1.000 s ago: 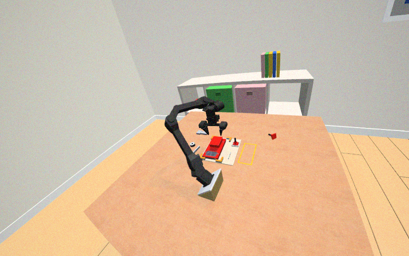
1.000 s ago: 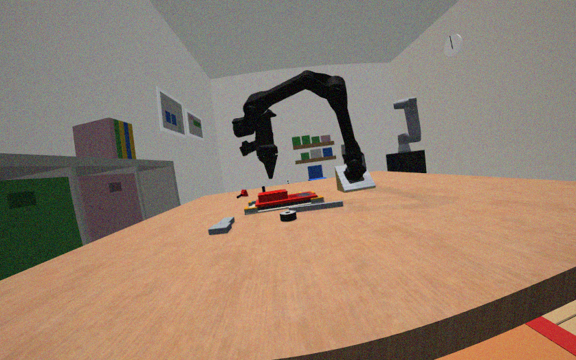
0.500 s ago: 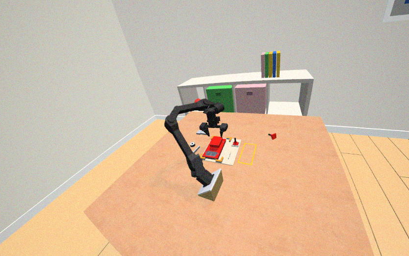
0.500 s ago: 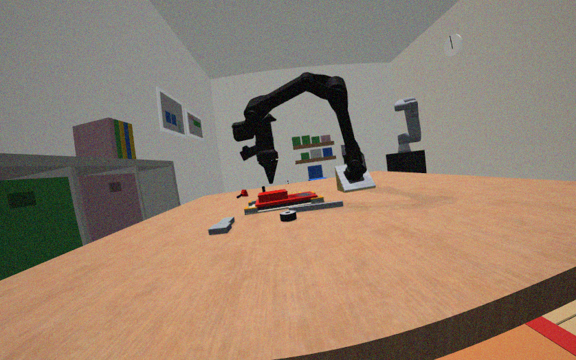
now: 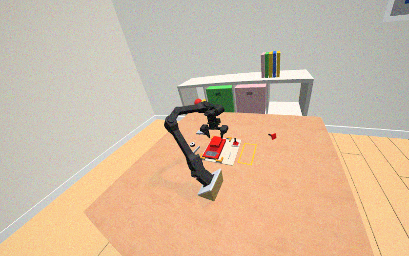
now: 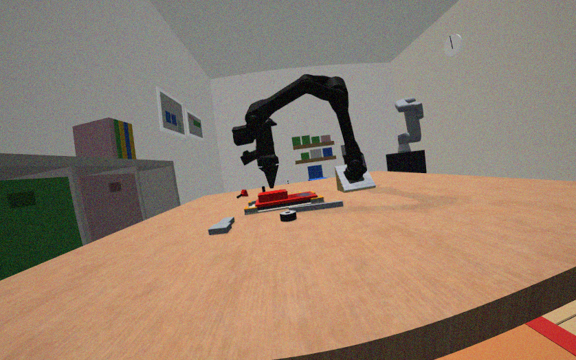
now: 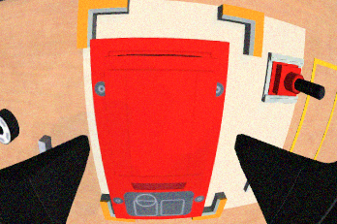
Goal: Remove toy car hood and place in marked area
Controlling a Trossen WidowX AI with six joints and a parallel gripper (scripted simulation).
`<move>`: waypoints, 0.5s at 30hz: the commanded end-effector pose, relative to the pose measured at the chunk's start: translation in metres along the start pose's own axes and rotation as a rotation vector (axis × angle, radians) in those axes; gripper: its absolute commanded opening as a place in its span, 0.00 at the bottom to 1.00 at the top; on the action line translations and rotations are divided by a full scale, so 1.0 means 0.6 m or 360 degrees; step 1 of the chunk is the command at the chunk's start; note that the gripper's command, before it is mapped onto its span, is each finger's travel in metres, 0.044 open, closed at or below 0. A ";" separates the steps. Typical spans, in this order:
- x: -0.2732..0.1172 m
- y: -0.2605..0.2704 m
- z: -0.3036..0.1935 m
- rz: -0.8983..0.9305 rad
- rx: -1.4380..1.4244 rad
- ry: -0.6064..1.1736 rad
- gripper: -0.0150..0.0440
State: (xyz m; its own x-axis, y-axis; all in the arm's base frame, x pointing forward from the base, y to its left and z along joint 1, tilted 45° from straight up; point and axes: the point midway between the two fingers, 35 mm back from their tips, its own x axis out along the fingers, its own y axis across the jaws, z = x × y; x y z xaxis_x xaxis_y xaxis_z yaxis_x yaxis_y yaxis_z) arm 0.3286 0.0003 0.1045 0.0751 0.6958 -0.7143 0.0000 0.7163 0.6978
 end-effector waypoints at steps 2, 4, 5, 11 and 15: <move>0.007 0.002 0.000 0.0009 0.0005 -0.0008 1.00; 0.011 0.002 0.000 0.0009 0.0005 -0.0008 1.00; 0.012 0.002 0.000 0.0009 0.0005 -0.0008 1.00; 0.022 0.002 -0.001 0.0010 0.0005 -0.0008 1.00; 0.025 0.002 -0.001 0.0011 0.0005 -0.0008 1.00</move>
State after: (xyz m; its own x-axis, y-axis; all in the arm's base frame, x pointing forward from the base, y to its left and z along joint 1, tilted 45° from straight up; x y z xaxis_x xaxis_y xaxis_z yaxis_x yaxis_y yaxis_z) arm 0.3289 0.0102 0.0942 0.0743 0.6970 -0.7132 -0.0001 0.7152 0.6989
